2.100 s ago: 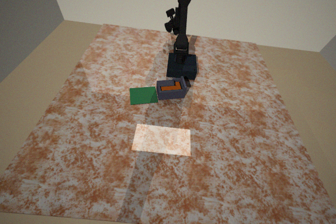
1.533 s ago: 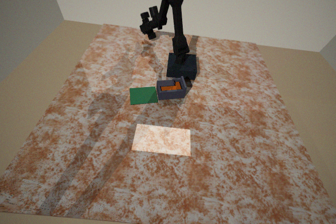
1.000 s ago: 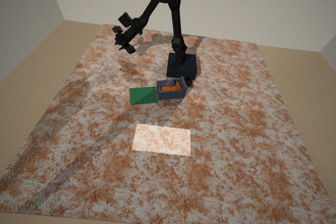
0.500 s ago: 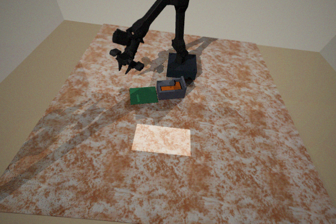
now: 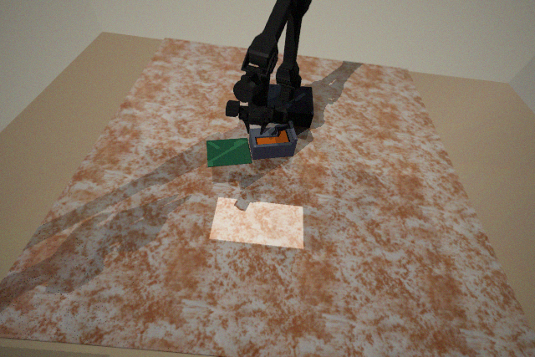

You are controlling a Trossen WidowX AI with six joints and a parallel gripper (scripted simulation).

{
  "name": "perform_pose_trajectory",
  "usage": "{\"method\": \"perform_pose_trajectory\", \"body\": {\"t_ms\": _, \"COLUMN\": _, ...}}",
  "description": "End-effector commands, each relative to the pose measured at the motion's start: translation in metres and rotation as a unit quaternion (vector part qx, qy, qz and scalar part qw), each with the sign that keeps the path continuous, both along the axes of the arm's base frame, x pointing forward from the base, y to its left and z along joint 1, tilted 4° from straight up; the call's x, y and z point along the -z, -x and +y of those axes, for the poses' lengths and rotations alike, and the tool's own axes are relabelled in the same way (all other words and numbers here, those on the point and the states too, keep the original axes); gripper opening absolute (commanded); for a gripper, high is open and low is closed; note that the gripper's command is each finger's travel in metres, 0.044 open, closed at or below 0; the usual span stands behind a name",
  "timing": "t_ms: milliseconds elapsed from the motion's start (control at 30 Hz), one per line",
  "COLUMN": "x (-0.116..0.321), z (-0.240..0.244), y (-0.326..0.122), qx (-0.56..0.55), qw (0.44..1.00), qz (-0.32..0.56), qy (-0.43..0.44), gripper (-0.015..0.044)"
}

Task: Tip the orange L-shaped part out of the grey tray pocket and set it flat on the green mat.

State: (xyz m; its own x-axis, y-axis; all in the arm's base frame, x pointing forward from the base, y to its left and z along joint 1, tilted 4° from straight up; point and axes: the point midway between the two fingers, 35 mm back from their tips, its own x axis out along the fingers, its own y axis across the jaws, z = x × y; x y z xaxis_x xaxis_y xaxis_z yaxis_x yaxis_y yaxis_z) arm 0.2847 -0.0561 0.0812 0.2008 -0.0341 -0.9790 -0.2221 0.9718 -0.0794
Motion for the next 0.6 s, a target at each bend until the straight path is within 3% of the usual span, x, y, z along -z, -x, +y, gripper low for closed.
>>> {"method": "perform_pose_trajectory", "body": {"t_ms": 0, "x": -0.01, "z": 0.042, "y": 0.013, "qx": -0.027, "qw": 0.999, "qz": 0.032, "qy": -0.002, "gripper": 0.018}}
{"method": "perform_pose_trajectory", "body": {"t_ms": 233, "x": -0.029, "z": 0.115, "y": 0.06, "qx": -0.089, "qw": 0.99, "qz": 0.104, "qy": 0.017, "gripper": 0.018}}
{"method": "perform_pose_trajectory", "body": {"t_ms": 400, "x": -0.028, "z": 0.12, "y": 0.065, "qx": -0.094, "qw": 0.989, "qz": 0.11, "qy": 0.021, "gripper": 0.018}}
{"method": "perform_pose_trajectory", "body": {"t_ms": 567, "x": 0.012, "z": 0.119, "y": 0.063, "qx": -0.094, "qw": 0.989, "qz": 0.11, "qy": 0.021, "gripper": 0.018}}
